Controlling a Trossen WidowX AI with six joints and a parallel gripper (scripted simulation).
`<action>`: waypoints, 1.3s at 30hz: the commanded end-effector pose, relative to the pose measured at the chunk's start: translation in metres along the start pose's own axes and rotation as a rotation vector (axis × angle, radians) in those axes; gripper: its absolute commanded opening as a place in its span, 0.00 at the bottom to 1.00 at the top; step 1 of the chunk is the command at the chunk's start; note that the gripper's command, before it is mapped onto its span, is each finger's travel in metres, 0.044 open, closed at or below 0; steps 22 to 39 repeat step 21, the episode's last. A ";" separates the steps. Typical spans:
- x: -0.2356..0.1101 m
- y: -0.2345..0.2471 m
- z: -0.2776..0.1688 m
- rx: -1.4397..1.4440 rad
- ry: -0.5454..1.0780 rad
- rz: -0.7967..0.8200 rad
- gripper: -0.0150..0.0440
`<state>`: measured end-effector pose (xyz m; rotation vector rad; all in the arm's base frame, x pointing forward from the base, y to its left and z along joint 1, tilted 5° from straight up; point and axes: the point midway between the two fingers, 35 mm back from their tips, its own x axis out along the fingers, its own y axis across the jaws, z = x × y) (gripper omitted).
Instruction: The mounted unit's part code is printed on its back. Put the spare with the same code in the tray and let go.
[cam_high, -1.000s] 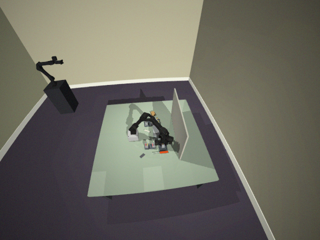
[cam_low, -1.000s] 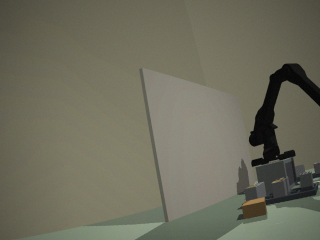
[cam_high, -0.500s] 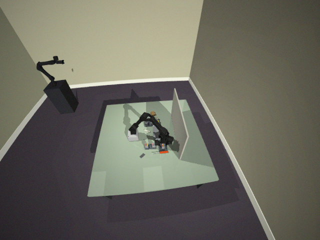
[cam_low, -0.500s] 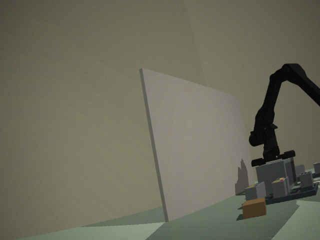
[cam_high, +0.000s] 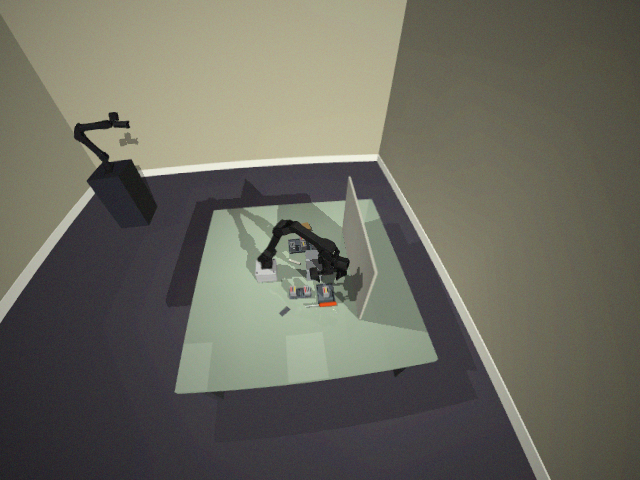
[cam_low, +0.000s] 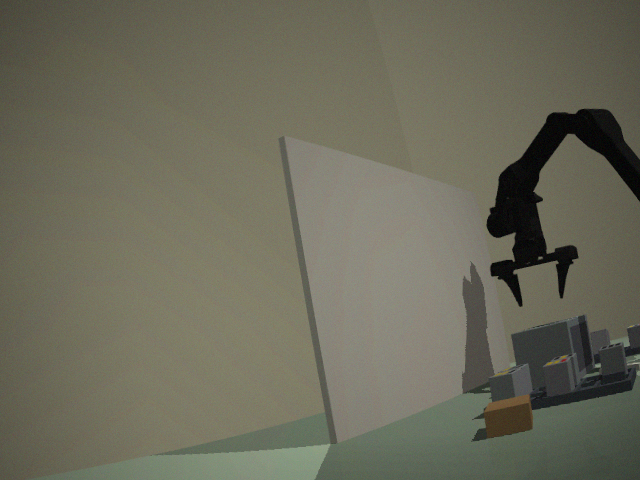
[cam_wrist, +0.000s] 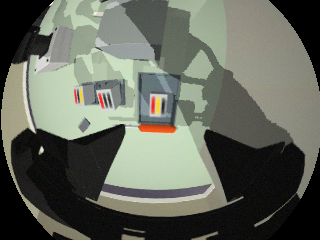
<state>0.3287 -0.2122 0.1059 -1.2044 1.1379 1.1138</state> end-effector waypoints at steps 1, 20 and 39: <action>0.008 0.006 0.003 -0.002 -0.026 0.037 1.00; 0.004 0.004 0.002 0.002 -0.015 0.023 1.00; 0.004 0.004 0.002 0.002 -0.015 0.023 1.00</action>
